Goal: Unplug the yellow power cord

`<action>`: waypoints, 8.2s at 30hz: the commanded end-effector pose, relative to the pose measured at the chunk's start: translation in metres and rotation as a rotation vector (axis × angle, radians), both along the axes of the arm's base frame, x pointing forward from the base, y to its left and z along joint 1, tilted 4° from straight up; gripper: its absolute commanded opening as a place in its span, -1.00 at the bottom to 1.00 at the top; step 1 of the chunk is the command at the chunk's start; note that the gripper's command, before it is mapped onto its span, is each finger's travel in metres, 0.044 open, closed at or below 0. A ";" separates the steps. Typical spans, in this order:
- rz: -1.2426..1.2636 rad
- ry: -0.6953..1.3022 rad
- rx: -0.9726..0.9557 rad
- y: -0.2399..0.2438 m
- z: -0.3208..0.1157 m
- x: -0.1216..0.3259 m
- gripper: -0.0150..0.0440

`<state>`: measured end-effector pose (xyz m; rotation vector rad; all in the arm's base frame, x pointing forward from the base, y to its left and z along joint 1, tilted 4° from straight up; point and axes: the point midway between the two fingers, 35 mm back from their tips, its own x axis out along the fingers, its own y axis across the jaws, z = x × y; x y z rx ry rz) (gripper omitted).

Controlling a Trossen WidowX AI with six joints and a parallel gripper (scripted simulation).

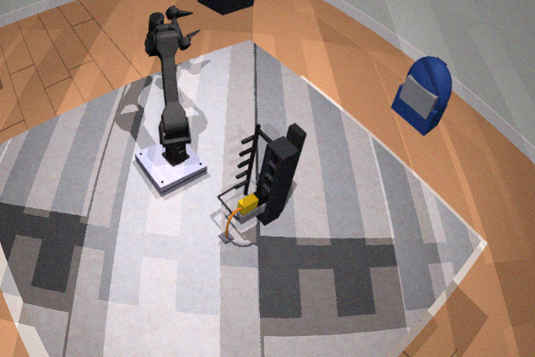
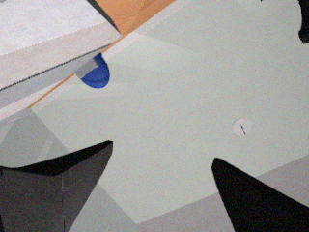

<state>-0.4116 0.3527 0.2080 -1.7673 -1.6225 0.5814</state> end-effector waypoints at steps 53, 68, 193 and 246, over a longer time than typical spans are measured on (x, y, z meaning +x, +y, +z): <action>-1.105 1.236 0.584 0.012 0.047 0.808 0.05; -1.427 1.625 1.235 -0.242 0.039 0.896 0.05; -1.608 1.204 4.019 -0.409 -0.101 0.714 -0.49; -1.614 1.192 4.019 -0.464 -0.092 0.705 1.00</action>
